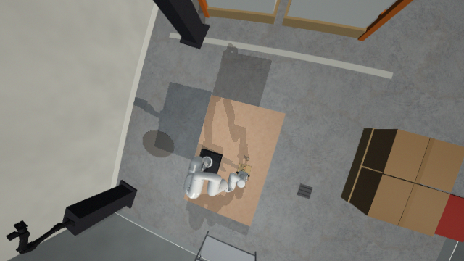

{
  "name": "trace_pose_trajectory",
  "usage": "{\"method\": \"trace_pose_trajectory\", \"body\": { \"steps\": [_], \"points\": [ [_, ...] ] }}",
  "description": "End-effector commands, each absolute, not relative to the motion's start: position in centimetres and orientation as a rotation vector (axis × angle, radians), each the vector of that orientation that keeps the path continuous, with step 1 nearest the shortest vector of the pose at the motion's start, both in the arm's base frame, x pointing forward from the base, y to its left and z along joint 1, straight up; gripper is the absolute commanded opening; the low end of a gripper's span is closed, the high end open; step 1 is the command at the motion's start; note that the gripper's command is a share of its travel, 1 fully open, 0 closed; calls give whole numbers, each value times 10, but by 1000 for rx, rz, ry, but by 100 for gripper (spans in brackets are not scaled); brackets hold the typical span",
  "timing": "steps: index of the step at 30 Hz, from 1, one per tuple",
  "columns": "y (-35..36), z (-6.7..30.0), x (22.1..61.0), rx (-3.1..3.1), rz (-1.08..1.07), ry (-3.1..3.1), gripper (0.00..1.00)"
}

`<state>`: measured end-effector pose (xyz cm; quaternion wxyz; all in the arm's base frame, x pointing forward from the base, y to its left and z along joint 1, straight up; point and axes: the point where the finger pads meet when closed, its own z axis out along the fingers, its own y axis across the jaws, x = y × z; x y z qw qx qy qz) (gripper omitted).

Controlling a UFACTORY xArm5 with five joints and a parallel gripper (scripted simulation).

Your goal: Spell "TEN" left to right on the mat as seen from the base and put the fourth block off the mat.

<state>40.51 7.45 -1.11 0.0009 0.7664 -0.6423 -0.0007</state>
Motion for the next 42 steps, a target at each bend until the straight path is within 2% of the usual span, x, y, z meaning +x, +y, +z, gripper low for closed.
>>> {"method": "trace_pose_trajectory", "body": {
  "steps": [1, 20, 42],
  "points": [
    [75, -13, 406, 2408, 1, -2018, 47],
    [75, -38, 406, 2408, 1, -2018, 47],
    [75, -39, 406, 2408, 1, -2018, 47]
  ]
}}
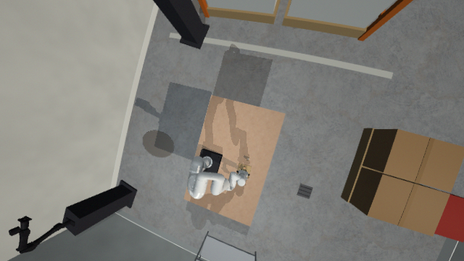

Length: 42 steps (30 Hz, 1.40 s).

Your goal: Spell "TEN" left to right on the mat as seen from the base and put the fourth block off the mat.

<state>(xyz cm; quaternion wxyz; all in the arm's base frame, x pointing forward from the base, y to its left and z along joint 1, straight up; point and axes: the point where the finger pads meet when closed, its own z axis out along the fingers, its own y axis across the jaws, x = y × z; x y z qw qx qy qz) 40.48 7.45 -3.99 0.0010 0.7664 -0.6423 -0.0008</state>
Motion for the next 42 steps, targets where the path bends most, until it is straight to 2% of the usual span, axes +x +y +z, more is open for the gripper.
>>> {"method": "trace_pose_trajectory", "body": {
  "steps": [1, 19, 20, 36, 37, 42],
  "points": [
    [75, -39, 406, 2408, 1, -2018, 47],
    [75, -39, 406, 2408, 1, -2018, 47],
    [75, -39, 406, 2408, 1, -2018, 42],
    [75, -39, 406, 2408, 1, -2018, 42],
    [75, -39, 406, 2408, 1, -2018, 21],
    [75, -39, 406, 2408, 1, -2018, 21]
  ]
}}
